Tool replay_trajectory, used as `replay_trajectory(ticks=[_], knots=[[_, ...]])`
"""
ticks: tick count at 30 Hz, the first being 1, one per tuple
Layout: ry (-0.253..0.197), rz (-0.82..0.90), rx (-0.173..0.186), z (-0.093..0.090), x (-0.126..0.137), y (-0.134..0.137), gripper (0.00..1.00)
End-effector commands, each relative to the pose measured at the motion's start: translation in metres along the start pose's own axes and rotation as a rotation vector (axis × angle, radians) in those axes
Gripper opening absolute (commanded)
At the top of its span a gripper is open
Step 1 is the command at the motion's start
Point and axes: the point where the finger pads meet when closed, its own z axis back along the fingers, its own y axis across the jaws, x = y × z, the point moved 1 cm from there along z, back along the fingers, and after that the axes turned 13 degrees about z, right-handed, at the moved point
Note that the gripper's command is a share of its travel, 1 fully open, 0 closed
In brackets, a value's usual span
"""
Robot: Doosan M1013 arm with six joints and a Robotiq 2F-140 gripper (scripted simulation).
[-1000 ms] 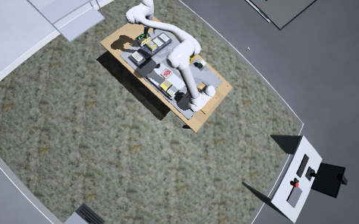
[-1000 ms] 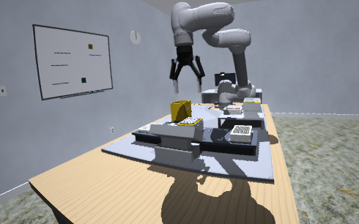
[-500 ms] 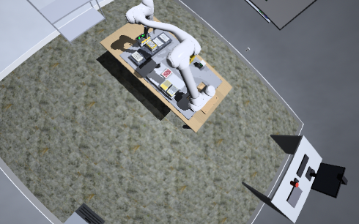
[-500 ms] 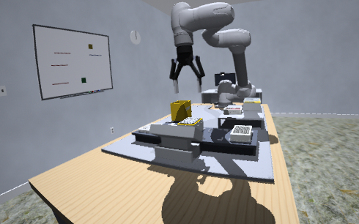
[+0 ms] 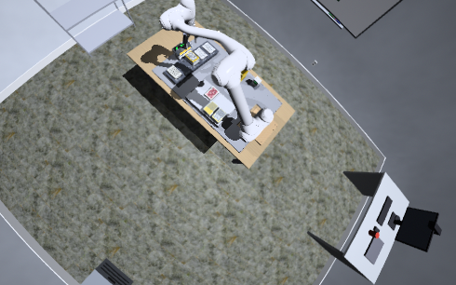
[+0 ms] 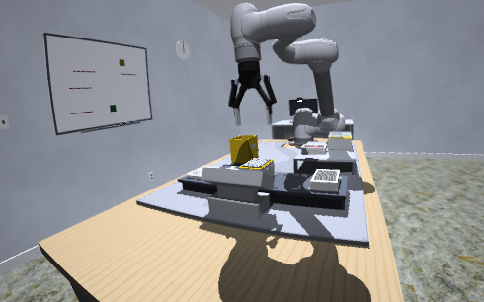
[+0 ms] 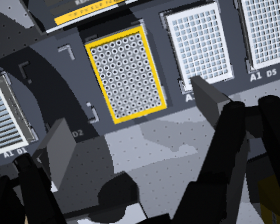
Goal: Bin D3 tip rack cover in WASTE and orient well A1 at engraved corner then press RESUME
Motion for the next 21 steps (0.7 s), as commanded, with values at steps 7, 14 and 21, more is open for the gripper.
replay_trajectory(ticks=[7, 14, 21], knots=[[-0.003, 0.001, 0.004, -0.004, -0.001, -0.004, 0.77], [-0.003, 0.001, 0.004, -0.027, -0.001, -0.004, 0.77], [-0.003, 0.001, 0.004, -0.051, -0.001, -0.004, 0.77]])
